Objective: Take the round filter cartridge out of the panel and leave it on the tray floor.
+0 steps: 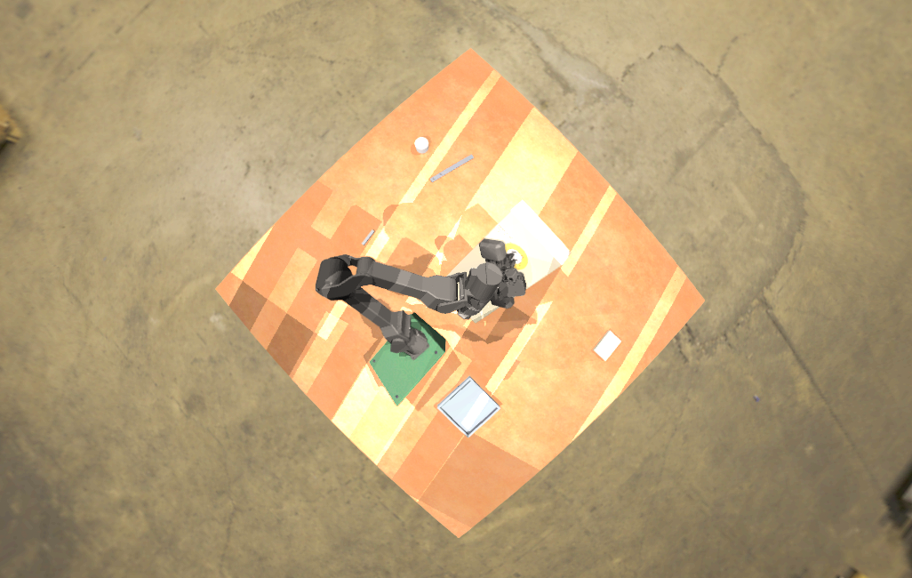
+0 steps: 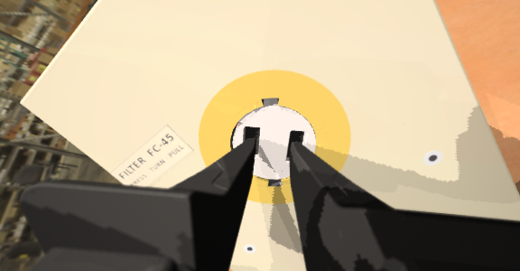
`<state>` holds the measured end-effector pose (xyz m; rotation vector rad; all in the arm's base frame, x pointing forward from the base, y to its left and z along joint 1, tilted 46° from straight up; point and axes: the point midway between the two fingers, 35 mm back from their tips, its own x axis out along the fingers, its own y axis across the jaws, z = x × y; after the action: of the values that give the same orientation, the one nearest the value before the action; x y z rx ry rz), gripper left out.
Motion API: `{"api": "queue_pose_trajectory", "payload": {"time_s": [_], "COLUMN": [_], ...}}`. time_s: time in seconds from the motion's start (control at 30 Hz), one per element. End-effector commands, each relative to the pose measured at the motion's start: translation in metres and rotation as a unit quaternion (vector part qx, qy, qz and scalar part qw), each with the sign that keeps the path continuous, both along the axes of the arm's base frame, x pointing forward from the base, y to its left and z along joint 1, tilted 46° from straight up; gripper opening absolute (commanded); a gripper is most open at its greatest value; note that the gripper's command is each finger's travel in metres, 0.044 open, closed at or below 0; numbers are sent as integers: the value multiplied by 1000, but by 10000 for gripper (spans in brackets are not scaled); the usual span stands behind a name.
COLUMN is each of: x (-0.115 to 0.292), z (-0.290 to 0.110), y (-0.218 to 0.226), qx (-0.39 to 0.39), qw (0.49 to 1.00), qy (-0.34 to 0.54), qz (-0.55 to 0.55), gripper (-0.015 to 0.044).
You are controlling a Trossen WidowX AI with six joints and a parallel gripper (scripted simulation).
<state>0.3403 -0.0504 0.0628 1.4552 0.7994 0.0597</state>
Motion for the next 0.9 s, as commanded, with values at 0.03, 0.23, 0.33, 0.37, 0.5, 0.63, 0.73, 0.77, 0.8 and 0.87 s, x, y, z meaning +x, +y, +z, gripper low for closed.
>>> {"api": "queue_pose_trajectory", "payload": {"time_s": [0.03, 0.23, 0.33, 0.37, 0.5, 0.63, 0.73, 0.77, 0.8, 0.87], "x": [1, 3, 4, 5, 8, 9, 9, 10, 10, 10], "z": [-1, -2, -3, -3, -5, -5, -6, -6, -6, -6], "y": [1, 2, 3, 3, 5, 6, 6, 6, 6, 7], "qx": [0, 1, 1, 1, 1, 1, 1, 1, 1, 1], "qw": [1000, 1000, 1000, 1000, 1000, 1000, 1000, 1000, 1000, 1000], "qy": [2, 2, 2, 2, 1, 1, 1, 1, 1, 1], "qz": [-2, -2, -2, -2, -2, -2, -2, -2, -2, -2], "gripper": [90, 90, 90, 90, 90, 90, 90, 90, 90, 90]}}
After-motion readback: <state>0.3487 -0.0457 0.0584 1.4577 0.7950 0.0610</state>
